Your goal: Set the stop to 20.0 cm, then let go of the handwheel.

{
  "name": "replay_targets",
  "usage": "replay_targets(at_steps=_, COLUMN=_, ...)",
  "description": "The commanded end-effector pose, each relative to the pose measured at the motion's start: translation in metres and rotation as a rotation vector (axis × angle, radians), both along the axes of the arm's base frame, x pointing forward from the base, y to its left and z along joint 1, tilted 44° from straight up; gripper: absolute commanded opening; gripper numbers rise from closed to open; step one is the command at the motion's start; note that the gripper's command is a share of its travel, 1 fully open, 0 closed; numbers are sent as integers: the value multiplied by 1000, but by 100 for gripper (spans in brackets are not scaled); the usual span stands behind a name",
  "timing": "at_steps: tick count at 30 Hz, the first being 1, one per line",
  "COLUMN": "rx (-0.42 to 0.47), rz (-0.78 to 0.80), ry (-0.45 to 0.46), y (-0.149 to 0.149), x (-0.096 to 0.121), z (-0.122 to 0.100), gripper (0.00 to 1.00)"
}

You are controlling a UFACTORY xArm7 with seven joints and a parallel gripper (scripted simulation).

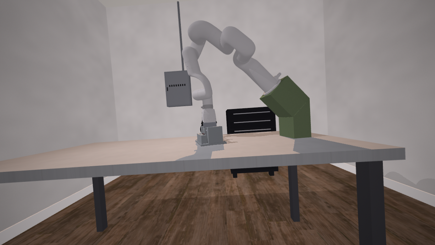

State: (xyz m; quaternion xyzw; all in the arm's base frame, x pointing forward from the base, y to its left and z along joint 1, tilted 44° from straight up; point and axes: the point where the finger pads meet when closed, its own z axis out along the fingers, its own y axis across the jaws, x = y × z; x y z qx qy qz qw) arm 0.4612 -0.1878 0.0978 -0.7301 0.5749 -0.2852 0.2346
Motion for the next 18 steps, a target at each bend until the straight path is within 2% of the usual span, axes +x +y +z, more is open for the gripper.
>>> replay_targets(at_steps=1, rx=-1, rz=-1, ry=-4, y=1, x=14, z=-3, gripper=6)
replay_targets(at_steps=7, rx=-1, rz=-1, ry=-4, y=5, x=34, z=2, gripper=6)
replay_targets(at_steps=18, rx=-1, rz=-1, ry=-4, y=10, x=46, z=18, gripper=6)
